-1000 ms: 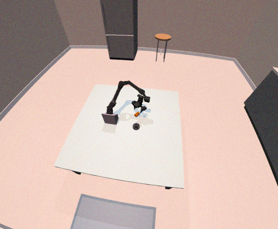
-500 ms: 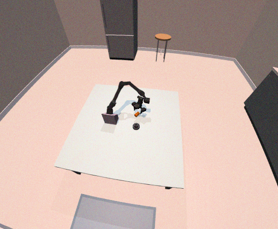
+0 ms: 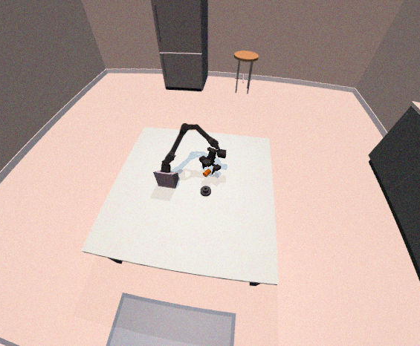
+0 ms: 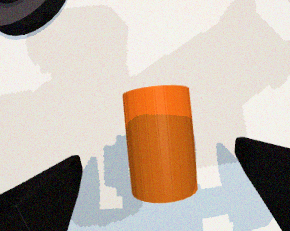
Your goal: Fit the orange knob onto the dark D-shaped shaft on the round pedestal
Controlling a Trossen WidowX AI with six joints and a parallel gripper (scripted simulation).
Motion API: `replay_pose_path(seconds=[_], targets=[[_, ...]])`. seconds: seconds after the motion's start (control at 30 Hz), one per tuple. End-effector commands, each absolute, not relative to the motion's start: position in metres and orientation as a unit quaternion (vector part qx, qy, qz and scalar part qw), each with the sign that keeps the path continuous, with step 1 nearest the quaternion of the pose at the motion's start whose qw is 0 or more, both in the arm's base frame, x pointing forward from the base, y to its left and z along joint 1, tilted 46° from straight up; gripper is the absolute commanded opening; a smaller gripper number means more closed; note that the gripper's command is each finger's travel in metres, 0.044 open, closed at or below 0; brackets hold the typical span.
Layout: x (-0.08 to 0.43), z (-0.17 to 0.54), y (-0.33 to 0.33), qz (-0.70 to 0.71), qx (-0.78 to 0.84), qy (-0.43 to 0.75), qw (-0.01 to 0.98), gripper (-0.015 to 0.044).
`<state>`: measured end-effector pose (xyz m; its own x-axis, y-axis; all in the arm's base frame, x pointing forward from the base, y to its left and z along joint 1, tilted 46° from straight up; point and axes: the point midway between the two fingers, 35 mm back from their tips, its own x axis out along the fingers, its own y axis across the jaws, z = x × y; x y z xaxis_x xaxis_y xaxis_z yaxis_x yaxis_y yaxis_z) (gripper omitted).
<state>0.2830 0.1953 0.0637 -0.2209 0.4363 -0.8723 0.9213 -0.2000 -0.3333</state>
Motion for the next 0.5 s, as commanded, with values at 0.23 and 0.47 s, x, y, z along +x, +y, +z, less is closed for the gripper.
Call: replay_pose_path(seconds=[0.23,0.47], targets=[[0.2783,0.0489,0.2075,-0.520,0.575,0.588,0.231,0.0440],[0.2783,0.0487,0.2077,-0.520,0.575,0.588,0.231,0.0282]])
